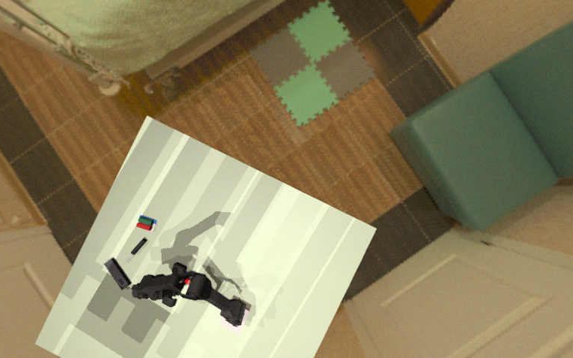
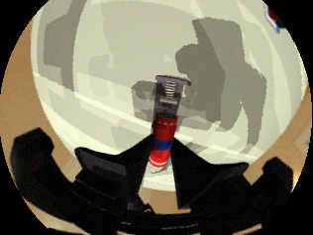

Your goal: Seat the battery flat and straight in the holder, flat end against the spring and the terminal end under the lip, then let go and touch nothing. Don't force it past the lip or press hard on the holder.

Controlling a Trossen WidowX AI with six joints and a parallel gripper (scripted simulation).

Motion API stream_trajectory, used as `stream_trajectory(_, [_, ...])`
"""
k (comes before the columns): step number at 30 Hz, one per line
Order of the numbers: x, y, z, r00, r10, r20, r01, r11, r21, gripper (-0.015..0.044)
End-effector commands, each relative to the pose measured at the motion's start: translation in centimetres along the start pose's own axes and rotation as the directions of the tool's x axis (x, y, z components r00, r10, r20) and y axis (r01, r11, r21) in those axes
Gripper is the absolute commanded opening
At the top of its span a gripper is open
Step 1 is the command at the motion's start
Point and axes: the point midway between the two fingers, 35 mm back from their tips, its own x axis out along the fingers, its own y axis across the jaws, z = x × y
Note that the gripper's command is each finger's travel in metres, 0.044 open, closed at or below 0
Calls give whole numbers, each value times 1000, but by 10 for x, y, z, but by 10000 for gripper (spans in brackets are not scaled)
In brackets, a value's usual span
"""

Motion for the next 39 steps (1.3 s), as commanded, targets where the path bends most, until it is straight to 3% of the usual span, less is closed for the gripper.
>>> stream_trajectory(1, [-1, 0, 3, 1000, 8, -13, -7, 1000, 13, 82])
stream_trajectory(39, [11, -1, 15, 971, 8, -239, -3, 1000, 21, 82])
